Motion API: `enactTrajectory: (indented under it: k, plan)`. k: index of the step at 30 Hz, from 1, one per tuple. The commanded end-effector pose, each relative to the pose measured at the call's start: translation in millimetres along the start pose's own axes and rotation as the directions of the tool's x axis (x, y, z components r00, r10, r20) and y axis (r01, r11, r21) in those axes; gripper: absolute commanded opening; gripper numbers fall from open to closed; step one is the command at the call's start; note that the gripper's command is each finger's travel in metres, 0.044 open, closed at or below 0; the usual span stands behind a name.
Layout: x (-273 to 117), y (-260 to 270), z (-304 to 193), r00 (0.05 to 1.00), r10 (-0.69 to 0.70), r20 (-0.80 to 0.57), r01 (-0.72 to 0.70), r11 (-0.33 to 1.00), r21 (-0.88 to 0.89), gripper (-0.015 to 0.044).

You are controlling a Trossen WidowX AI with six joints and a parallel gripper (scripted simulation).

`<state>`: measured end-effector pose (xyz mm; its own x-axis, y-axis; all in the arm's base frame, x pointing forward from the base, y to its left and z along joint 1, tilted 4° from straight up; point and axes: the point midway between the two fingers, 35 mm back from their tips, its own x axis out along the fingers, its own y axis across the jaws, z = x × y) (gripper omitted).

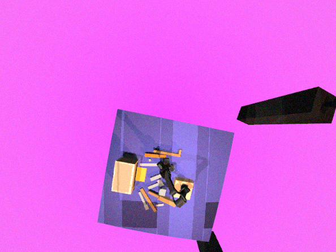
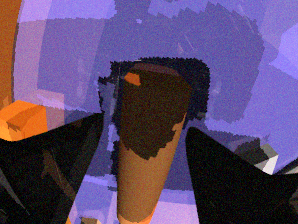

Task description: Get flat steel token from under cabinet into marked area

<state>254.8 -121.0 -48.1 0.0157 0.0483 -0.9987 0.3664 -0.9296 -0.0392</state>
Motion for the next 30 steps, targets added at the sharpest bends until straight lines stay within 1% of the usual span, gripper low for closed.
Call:
enactTrajectory:
  k: [1, 3, 12, 16, 30]
  plan:
    - [-0.3, 0.1, -0.1, 1.000, 0.000, 0.000, 0.000, 1.000, 0.001, 0.0217]
    - [-0.3, 0.1, -0.1, 1.000, 0.000, 0.000, 0.000, 1.000, 0.001, 0.0165]
    - [-0.3, 0.1, -0.1, 1.000, 0.000, 0.000, 0.000, 1.000, 0.001, 0.0105]
    - [-0.3, 0.1, -0.1, 1.000, 0.000, 0.000, 0.000, 1.000, 0.001, 0.0000]
    - [-0.1, -1.0, -13.9, 1.000, -0.002, -0.002, 0.002, 1.000, 0.009, 0.0000]
